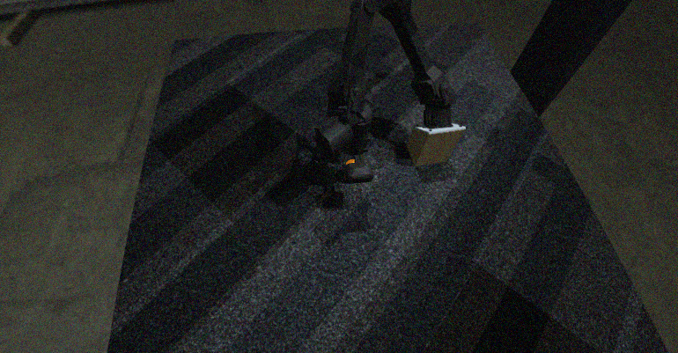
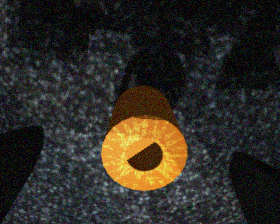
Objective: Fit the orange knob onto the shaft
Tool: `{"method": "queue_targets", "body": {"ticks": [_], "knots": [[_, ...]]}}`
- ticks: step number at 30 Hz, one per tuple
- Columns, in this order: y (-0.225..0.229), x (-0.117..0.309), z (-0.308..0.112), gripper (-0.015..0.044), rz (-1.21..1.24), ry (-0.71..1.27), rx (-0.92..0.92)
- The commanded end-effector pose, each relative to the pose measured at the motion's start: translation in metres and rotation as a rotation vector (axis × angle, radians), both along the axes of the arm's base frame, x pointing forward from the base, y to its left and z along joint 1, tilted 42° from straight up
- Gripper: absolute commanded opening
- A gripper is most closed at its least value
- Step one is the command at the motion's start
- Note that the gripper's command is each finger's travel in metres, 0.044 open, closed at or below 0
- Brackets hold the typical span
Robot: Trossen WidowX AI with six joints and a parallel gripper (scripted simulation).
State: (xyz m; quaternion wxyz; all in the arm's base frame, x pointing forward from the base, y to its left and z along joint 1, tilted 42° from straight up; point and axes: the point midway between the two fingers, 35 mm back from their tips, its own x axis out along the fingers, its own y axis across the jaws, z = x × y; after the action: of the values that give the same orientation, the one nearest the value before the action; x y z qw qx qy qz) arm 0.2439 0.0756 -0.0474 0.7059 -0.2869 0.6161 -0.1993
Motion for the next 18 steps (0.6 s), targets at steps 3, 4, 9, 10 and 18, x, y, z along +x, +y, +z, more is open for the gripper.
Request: {"method": "queue_targets", "body": {"ticks": [3, 4, 9, 10, 18], "knots": [[-0.009, 0.0, -0.009, 0.044, 0.004, 0.01, -0.011], [-0.01, 0.0, -0.01, 0.044, 0.004, 0.01, -0.011], [-0.015, 0.002, -0.016, 0.044, 0.004, 0.01, -0.012], [-0.017, 0.002, -0.018, 0.044, 0.004, 0.01, -0.012], [-0.025, 0.003, -0.027, 0.044, 0.004, 0.009, -0.013]]}}
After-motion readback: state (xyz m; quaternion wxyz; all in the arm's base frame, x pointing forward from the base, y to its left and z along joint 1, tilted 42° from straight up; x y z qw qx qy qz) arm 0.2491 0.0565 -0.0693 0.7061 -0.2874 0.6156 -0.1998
